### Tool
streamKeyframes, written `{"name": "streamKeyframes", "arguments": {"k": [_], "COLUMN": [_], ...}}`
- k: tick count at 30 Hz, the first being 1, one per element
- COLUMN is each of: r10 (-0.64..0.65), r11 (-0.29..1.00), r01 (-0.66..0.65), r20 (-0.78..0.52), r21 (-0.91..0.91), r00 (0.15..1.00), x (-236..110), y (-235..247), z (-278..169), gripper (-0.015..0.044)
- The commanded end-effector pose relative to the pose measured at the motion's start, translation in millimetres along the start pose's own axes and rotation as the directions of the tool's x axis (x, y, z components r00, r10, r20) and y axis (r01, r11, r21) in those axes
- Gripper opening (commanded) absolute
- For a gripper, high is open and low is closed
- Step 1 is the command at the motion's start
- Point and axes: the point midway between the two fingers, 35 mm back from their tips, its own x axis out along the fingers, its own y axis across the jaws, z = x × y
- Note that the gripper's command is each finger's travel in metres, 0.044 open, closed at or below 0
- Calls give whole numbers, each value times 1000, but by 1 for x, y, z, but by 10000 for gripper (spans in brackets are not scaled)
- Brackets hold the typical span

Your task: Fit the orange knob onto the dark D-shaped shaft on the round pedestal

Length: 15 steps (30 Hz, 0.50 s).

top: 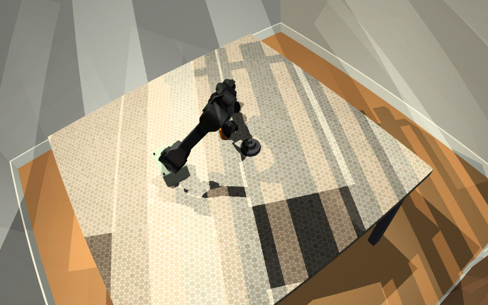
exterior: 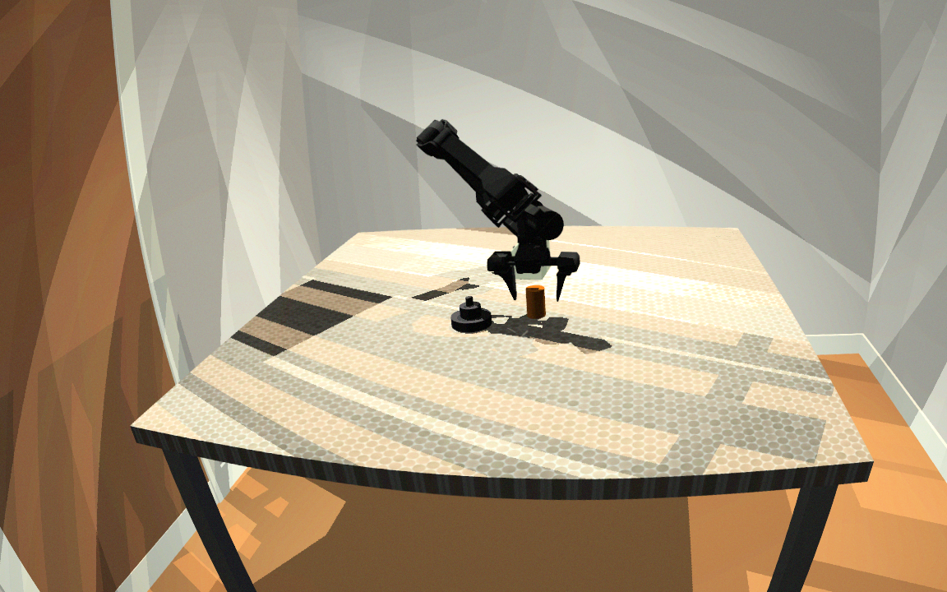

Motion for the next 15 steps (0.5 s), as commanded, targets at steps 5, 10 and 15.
{"name": "streamKeyframes", "arguments": {"k": [5,10,15], "r10": [-6,-7,-8], "r11": [1000,1000,1000], "r01": [6,7,8], "r20": [3,3,3], "r21": [-5,-5,-4], "r00": [1000,1000,1000], "x": [13,20,26], "y": [-1,-2,-2], "z": [-1,-1,-2], "gripper": [440,440,440]}}
